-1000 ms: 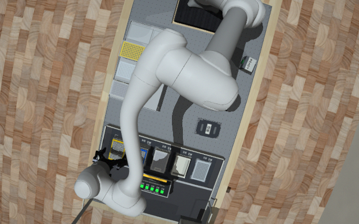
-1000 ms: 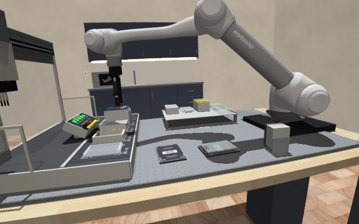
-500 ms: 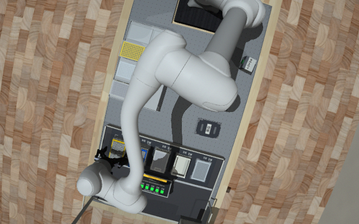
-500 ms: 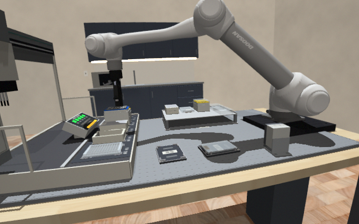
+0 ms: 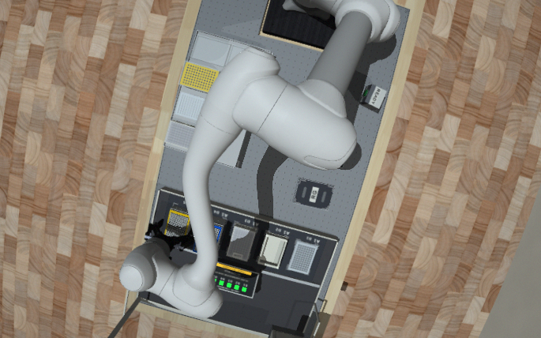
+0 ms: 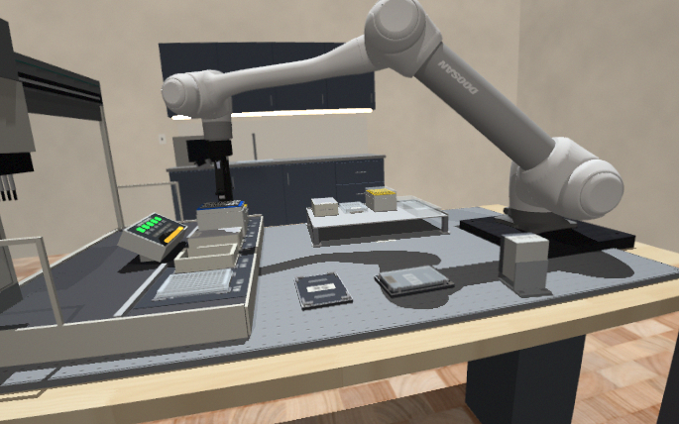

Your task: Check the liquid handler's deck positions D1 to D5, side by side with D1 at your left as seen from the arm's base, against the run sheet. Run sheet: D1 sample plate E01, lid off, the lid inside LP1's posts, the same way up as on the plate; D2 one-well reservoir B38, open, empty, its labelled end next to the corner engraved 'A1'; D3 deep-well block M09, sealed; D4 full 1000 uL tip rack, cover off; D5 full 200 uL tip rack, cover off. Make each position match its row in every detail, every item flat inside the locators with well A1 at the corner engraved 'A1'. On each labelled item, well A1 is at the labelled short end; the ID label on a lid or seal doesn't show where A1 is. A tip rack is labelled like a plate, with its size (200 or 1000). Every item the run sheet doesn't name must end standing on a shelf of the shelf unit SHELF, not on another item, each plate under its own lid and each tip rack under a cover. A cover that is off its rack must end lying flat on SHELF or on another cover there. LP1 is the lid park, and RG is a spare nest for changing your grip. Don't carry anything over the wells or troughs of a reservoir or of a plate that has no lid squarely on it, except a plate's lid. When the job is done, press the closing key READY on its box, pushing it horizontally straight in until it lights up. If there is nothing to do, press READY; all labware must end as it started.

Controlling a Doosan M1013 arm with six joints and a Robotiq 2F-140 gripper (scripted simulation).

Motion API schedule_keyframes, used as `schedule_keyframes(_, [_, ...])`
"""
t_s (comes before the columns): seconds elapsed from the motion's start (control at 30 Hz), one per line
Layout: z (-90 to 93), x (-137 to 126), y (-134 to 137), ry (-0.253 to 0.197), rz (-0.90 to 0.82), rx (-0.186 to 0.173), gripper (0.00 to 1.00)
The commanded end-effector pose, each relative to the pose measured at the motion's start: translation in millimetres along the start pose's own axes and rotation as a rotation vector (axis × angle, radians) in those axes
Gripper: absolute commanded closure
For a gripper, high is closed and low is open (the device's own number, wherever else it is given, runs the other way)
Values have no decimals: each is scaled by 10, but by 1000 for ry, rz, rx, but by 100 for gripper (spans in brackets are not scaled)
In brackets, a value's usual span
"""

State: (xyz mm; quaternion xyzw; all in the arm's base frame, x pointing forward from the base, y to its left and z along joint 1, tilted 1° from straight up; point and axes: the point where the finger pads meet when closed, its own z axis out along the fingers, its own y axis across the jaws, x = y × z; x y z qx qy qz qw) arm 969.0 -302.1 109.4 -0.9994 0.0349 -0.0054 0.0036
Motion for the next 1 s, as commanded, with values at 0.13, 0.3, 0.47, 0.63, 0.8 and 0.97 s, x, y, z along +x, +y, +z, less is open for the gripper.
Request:
schedule_keyframes(0.13, [145,10,-40,2,2,7,21])
schedule_keyframes(0.3, [226,10,-41,2,2,7,21])
schedule_keyframes(0.47, [277,10,-41,2,2,7,21])
schedule_keyframes(0.63, [362,10,-42,2,2,7,21])
schedule_keyframes(0.8, [338,13,-39,3,2,6,21])
schedule_keyframes(0.97, [338,13,-39,3,2,6,21])
